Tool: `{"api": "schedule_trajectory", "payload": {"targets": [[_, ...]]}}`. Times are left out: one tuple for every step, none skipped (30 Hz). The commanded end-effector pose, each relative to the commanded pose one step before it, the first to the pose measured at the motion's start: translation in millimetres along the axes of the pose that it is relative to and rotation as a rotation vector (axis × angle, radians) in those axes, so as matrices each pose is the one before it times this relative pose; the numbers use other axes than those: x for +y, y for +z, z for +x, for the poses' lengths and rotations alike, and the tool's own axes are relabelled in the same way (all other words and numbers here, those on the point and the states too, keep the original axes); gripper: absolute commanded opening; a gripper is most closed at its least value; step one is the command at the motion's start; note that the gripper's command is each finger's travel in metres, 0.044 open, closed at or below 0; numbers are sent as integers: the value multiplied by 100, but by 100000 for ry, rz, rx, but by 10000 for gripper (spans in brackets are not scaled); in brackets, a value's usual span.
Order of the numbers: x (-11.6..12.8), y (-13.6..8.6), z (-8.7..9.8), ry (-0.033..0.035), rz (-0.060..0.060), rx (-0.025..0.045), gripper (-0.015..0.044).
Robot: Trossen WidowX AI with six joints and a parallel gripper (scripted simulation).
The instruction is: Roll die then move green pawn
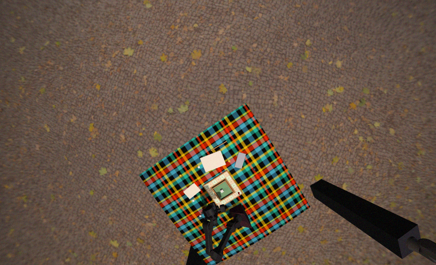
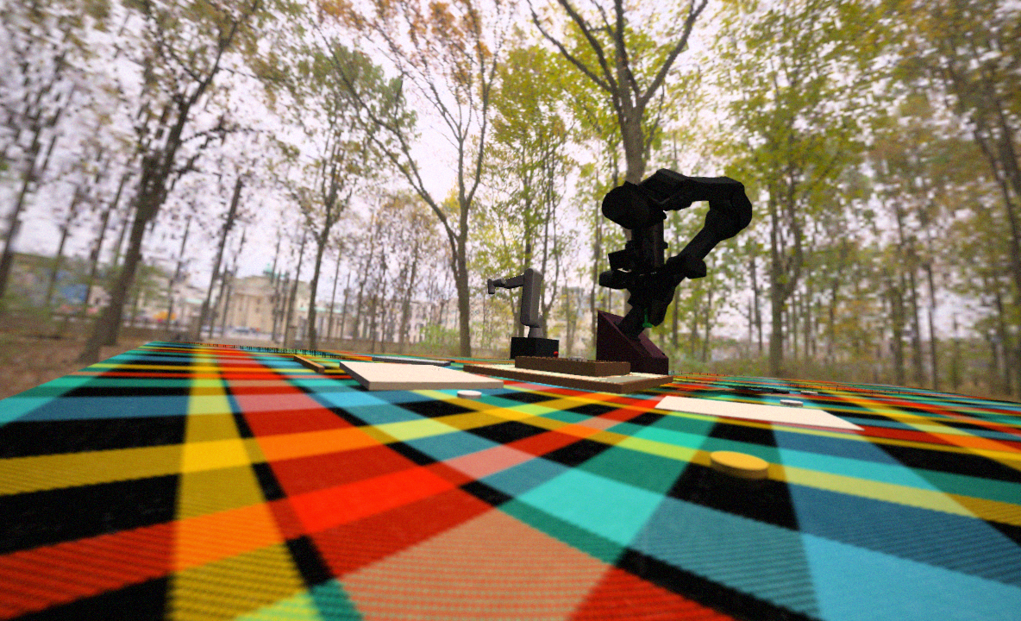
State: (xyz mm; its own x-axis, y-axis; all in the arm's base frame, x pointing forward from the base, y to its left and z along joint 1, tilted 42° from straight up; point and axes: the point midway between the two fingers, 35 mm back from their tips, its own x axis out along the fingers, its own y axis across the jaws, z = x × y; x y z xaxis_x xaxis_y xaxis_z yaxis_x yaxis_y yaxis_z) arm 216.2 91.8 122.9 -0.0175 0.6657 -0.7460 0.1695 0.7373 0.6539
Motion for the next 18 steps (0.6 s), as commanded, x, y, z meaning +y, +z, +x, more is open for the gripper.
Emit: {"api": "schedule_trajectory", "payload": {"targets": [[-452, -1545, 729, 349, 224, 266, 0], [-125, -334, 167, 42, -159, 27, 0], [-129, -333, 169, 43, -159, 27, 0], [-132, -332, 171, 43, -159, 27, 0], [-135, -331, 174, 43, -159, 27, 0], [-139, -329, 176, 44, -159, 28, 0], [-142, -328, 178, 44, -159, 28, 0], [-143, -328, 176, 25, -54, 24, 0], [-143, -327, 173, 4, 58, 19, 0], [-147, -325, 175, 5, 58, 19, 0], [-151, -322, 177, 5, 57, 19, 0], [-156, -322, 180, 5, 59, 19, 0], [-159, -320, 180, -4, 108, 17, 0], [-159, -316, 177, -21, 206, 12, 0], [-162, -312, 177, -27, 241, 10, 0], [-165, -308, 178, -29, 255, 9, 0], [-134, -241, 142, -23, 201, 7, 0], [-82, -144, 86, -14, 121, 4, 0]]}}
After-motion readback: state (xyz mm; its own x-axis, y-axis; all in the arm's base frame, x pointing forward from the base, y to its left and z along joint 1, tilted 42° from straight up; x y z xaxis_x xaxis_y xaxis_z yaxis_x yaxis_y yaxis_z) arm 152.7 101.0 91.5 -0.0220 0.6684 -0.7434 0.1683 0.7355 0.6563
